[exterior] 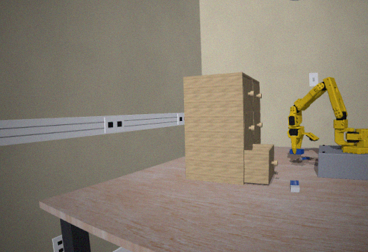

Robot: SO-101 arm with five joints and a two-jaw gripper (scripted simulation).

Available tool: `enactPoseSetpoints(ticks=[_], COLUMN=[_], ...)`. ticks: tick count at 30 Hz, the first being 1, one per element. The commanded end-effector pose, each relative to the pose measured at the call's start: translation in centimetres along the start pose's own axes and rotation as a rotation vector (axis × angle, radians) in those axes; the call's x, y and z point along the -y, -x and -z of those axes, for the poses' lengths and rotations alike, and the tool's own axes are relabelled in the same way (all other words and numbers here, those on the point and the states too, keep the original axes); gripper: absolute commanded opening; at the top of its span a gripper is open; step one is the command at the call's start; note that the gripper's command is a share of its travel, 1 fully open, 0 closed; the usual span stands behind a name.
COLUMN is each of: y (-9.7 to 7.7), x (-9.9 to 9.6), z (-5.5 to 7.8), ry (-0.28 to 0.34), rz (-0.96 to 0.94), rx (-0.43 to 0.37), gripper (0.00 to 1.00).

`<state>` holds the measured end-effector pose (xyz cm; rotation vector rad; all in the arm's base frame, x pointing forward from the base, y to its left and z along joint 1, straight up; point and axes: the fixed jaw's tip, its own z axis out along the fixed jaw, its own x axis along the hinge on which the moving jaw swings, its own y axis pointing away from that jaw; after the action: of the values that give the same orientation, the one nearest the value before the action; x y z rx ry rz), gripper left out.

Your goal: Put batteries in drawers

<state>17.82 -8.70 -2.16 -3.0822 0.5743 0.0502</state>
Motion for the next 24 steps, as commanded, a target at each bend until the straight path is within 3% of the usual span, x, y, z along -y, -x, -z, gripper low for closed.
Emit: enactPoseSetpoints(ticks=[1, 17, 24], y=[-0.2, -0.2, 0.9], x=[0.2, 0.2, 3.7], z=[0.4, 0.4, 0.4], ry=[0.000, 0.000, 0.003], rz=[-0.007, -0.007, 0.178], rx=[-0.033, -0.033, -0.033], gripper=[0.00, 0.00, 0.00])
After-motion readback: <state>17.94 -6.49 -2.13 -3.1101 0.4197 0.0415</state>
